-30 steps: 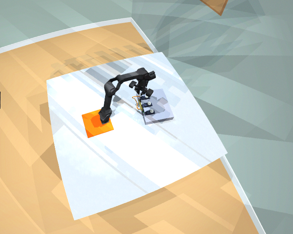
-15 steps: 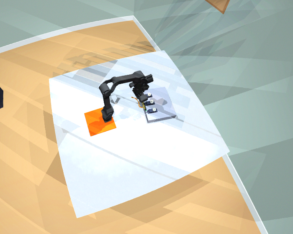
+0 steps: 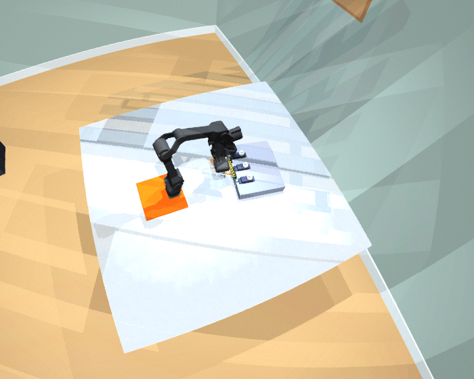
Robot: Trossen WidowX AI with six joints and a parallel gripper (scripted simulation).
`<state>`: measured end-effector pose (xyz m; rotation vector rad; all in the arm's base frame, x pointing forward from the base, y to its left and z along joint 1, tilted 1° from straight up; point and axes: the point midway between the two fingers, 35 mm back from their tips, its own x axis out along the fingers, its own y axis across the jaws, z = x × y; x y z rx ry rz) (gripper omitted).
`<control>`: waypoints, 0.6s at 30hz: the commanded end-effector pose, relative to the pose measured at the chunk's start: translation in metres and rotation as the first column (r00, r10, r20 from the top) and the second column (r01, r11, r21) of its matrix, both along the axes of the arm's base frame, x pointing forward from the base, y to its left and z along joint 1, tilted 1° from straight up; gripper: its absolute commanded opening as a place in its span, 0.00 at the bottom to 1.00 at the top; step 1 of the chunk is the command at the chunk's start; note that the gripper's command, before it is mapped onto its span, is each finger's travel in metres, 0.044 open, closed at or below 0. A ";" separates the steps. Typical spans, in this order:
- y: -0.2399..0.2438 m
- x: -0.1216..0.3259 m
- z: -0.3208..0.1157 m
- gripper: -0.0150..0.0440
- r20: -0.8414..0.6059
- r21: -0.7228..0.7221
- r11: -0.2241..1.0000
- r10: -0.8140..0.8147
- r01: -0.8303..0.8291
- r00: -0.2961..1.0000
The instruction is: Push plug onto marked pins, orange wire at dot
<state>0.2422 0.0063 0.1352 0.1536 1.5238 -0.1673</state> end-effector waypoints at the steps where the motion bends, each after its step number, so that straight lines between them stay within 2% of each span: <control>1: -0.001 -0.002 -0.017 0.25 -0.009 -0.003 1.000 -0.012 0.012 1.000; 6: -0.001 -0.003 -0.034 0.25 -0.009 -0.003 1.000 -0.012 0.012 1.000; 18: -0.009 0.022 -0.030 0.25 -0.007 -0.003 1.000 -0.012 0.012 1.000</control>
